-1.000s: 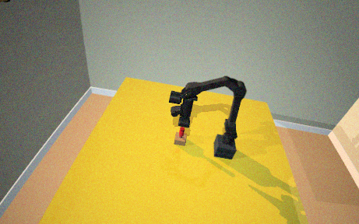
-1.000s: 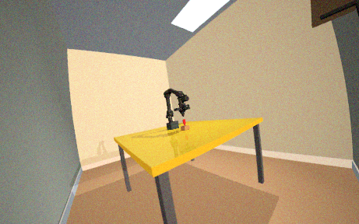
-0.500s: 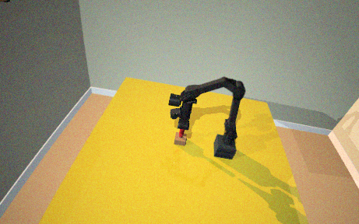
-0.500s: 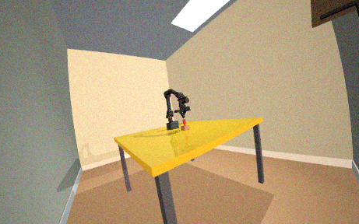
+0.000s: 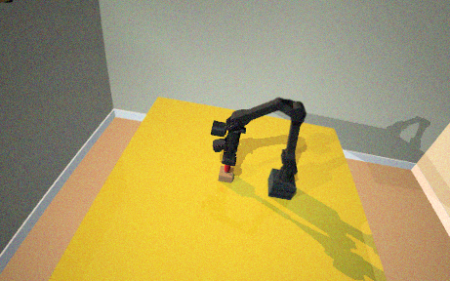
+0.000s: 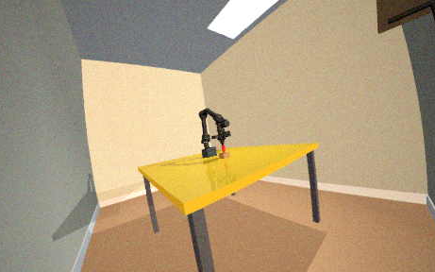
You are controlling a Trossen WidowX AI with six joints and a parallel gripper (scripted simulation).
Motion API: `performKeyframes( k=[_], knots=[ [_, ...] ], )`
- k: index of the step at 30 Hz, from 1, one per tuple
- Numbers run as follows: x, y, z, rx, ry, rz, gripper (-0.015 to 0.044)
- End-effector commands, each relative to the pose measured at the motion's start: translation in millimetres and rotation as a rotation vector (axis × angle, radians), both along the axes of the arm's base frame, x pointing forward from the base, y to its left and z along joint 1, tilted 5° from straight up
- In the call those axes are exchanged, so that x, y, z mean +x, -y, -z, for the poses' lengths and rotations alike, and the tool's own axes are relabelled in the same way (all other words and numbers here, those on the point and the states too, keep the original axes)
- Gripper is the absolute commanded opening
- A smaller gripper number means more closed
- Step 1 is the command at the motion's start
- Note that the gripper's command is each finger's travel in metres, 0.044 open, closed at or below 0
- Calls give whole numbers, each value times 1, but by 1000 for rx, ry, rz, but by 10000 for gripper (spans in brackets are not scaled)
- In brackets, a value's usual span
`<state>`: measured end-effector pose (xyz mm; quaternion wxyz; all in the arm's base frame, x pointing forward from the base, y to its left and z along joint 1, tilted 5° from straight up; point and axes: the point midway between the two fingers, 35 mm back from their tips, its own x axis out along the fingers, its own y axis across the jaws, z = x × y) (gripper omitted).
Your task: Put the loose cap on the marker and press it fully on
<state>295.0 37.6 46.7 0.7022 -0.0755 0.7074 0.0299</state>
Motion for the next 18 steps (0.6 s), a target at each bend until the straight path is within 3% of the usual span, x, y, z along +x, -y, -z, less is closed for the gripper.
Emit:
performKeyframes(
  k=[1, 6, 12, 17, 18],
  knots=[
    [0, 0, -1, 0, 0, 0, 0],
    [1, -1, -10, 0, 1, 0, 0],
    [2, -6, -88, 1, 1, 0, 0],
    [1, -6, -90, 1, 1, 0, 0],
    [1, -6, -90, 1, 1, 0, 26]
  ],
)
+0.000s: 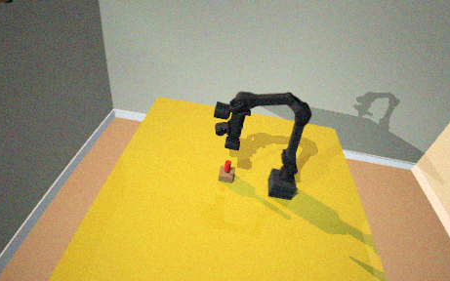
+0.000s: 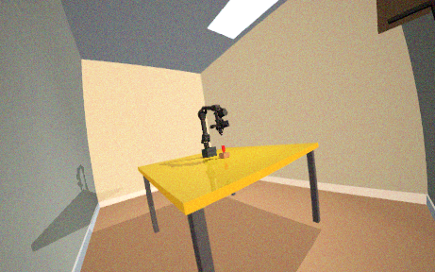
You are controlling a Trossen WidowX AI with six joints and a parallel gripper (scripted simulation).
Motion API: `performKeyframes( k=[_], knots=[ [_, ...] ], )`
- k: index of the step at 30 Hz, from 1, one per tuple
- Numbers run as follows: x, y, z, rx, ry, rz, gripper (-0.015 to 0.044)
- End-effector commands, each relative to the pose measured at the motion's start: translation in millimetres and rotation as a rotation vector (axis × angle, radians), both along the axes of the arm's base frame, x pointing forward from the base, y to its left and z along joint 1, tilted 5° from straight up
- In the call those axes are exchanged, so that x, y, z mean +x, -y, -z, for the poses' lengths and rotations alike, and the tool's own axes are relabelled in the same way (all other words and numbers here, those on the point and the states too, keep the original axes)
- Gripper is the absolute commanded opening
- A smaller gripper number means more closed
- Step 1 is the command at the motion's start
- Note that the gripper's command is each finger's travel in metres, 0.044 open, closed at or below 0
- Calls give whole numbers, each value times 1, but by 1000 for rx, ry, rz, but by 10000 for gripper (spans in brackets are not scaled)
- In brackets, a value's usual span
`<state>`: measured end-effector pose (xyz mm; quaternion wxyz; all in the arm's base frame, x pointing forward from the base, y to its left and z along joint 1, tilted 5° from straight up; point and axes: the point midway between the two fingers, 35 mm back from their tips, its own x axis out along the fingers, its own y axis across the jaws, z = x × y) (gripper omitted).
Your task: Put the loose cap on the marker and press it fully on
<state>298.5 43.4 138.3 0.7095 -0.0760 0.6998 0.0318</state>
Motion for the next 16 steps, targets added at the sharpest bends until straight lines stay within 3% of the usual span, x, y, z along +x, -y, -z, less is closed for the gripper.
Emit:
performKeyframes(
  k=[1, 16],
  knots=[
    [-2, 0, 1, -3, -20, 4, 53],
    [-2, 0, 1, -3, -20, 4, 440]
  ],
)
